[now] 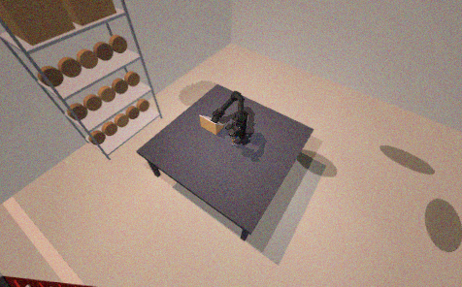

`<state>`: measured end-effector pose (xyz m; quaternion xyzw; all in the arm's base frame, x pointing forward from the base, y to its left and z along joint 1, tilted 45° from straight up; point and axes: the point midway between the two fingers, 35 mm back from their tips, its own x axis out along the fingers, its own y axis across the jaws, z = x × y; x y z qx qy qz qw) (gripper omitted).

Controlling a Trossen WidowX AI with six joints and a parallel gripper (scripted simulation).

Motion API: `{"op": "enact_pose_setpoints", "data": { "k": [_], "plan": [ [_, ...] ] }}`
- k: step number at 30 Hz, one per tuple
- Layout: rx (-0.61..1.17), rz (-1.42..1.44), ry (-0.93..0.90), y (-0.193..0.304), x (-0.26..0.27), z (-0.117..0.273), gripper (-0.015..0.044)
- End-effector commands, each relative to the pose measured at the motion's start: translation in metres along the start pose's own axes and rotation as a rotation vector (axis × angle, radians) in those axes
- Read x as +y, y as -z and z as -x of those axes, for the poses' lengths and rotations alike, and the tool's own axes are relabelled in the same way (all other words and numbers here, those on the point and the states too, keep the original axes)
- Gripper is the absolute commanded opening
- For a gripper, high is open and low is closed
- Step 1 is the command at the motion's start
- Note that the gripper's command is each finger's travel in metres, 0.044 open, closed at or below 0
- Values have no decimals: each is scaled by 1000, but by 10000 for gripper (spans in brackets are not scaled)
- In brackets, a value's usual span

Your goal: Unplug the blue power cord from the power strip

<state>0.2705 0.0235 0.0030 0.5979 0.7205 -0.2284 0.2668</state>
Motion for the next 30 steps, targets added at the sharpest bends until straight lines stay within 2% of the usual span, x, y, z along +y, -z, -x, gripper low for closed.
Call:
{"op": "enact_pose_setpoints", "data": {
  "k": [1, 4, 5, 10, 30],
  "plan": [
    [-76, -8, -3, -32, -1, 11, 0],
    [-76, -8, -3, -36, -2, 12, 0],
    [-69, 15, 12, -21, -1, 4, 26],
    [-69, 15, 12, -21, -1, 4, 157],
    [-71, -9, -3, -17, -1, 13, 160]
  ]
}}
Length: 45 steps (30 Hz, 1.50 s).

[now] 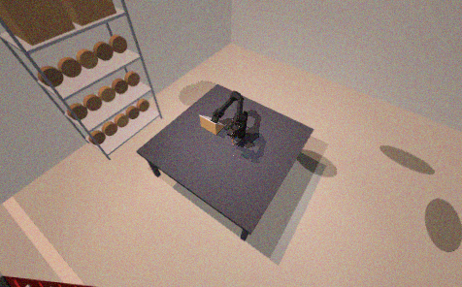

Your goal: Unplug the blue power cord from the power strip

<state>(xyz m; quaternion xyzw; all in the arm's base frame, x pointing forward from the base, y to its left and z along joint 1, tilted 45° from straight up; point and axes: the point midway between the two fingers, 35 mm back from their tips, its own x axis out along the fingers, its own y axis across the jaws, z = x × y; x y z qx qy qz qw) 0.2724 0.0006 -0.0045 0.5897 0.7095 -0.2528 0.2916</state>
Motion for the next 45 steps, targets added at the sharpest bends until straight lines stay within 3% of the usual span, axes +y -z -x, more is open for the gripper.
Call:
{"op": "enact_pose_setpoints", "data": {
  "k": [1, 24, 45],
  "plan": [
    [3, -3, -3, 5, 1, 1, 160],
    [5, -3, -2, 43, 0, 1, 160],
    [6, -3, -2, 44, 0, -11, 160]
  ]
}}
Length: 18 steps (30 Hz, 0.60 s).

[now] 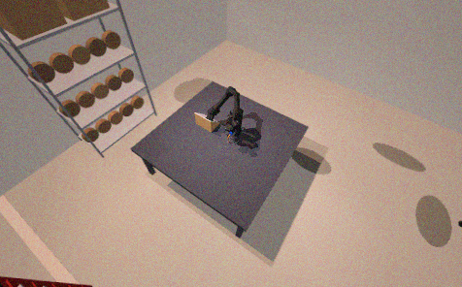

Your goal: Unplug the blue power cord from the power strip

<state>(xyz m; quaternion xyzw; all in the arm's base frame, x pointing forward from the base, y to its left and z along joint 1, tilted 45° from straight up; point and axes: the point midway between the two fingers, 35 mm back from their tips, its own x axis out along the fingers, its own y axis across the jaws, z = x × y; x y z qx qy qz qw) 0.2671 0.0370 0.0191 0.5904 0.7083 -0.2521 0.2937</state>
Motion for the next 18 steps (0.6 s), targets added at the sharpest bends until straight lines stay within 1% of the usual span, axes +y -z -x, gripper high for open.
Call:
{"op": "enact_pose_setpoints", "data": {
  "k": [1, 4, 12, 18],
  "plan": [
    [0, 0, 0, 0, 0, 0, 134],
    [0, 0, 0, 0, 0, 0, 55],
    [0, 0, 0, 0, 0, 0, 2],
    [-1, -1, 0, -5, 1, 0, 0]
  ]
}}
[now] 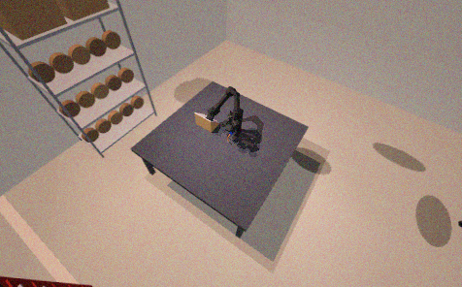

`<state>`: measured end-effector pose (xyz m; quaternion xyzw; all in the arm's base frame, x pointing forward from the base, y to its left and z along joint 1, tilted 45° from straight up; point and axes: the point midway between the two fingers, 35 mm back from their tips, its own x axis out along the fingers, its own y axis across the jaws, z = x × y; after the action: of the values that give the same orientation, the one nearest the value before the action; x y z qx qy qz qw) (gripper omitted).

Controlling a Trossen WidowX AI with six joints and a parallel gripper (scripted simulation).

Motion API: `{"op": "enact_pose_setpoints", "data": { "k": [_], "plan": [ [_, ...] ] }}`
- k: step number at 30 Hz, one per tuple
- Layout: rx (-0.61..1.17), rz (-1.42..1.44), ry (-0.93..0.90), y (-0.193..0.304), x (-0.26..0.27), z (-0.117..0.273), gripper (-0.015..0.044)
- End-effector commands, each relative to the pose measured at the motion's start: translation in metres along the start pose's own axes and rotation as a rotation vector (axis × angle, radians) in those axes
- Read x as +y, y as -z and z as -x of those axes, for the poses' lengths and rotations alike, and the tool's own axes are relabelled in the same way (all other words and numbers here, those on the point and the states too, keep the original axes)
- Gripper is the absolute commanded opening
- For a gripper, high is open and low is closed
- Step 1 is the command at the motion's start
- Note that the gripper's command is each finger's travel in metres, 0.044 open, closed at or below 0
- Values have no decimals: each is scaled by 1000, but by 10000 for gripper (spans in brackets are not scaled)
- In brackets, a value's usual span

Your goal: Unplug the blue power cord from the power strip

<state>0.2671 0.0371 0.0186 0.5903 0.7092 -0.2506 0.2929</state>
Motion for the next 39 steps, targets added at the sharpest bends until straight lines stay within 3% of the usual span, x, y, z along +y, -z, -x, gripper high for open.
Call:
{"op": "enact_pose_setpoints", "data": {
  "k": [1, 18, 34, 39],
  "plan": [
    [-4, -2, -1, -7, 1, 1, 0],
    [-5, -5, -1, -35, 2, 3, 0],
    [1, -7, 0, -40, 2, 3, 420],
    [0, -7, 0, -85, 0, 12, 440]
  ]
}}
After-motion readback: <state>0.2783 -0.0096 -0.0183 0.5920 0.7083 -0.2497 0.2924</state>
